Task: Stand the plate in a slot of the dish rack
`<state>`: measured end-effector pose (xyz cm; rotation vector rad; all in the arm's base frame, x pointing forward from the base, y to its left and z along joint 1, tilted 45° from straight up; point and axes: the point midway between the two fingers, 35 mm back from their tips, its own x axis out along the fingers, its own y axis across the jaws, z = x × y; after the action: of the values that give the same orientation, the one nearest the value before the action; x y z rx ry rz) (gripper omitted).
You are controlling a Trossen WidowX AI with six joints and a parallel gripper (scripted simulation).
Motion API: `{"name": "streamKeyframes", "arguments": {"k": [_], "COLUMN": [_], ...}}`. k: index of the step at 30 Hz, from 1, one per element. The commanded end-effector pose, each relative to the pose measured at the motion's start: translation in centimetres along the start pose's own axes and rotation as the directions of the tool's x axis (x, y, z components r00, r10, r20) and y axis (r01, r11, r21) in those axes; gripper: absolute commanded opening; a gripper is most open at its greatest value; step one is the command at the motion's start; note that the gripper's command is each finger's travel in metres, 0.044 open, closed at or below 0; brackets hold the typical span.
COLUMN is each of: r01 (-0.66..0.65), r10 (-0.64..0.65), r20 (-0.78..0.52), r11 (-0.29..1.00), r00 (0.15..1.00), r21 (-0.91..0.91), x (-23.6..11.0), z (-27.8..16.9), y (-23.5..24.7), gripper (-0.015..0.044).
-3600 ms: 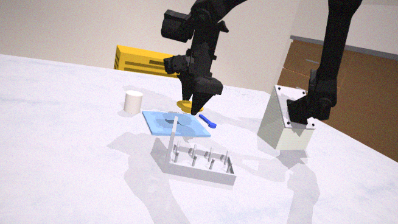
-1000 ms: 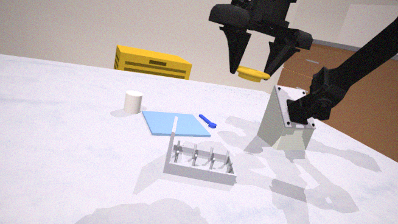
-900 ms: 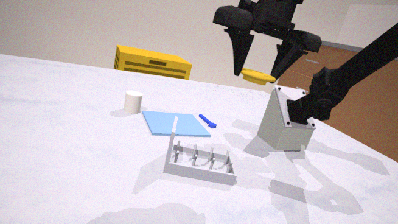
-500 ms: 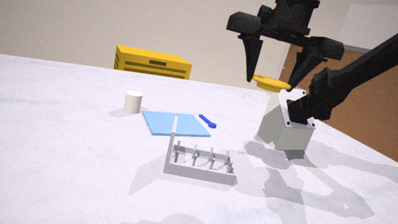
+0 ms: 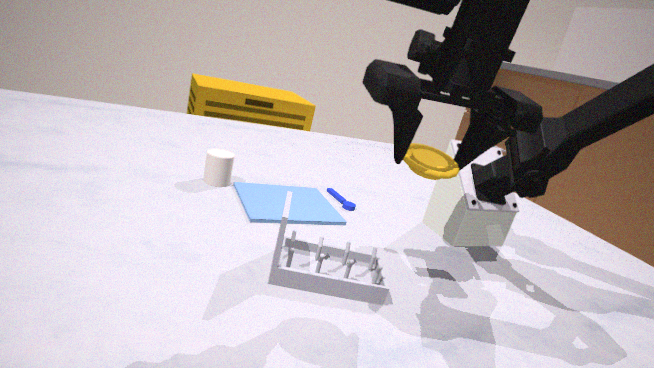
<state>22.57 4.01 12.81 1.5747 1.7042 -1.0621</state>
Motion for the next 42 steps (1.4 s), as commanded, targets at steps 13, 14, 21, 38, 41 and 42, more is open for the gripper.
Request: {"name": "streamKeyframes", "arguments": {"k": [13,14,21,38,41,42], "r01": [0.009,0.009,0.008,-0.012,-0.019,-0.021], "r10": [0.093,0.105,0.202,0.497,0.550,0.568], "r20": [0.355,0.373,0.477,0.582,0.579,0.577], "r11": [0.961,0.957,0.916,0.767,0.735,0.723], "r00": [0.930,0.922,0.856,0.644,0.602,0.588], "r21": [-0.275,-0.291,-0.401,-0.641,-0.678,-0.690], "x": [4.6,4.8,6.1,8.0,8.2,8.3], "z": [1.8,1.8,2.1,1.4,1.1,1.0], "y": [0.5,0.6,1.2,2.6,2.8,2.8], "gripper": [0.0000,0.0000,0.0000,0.0000,0.0000,0.0000]}}
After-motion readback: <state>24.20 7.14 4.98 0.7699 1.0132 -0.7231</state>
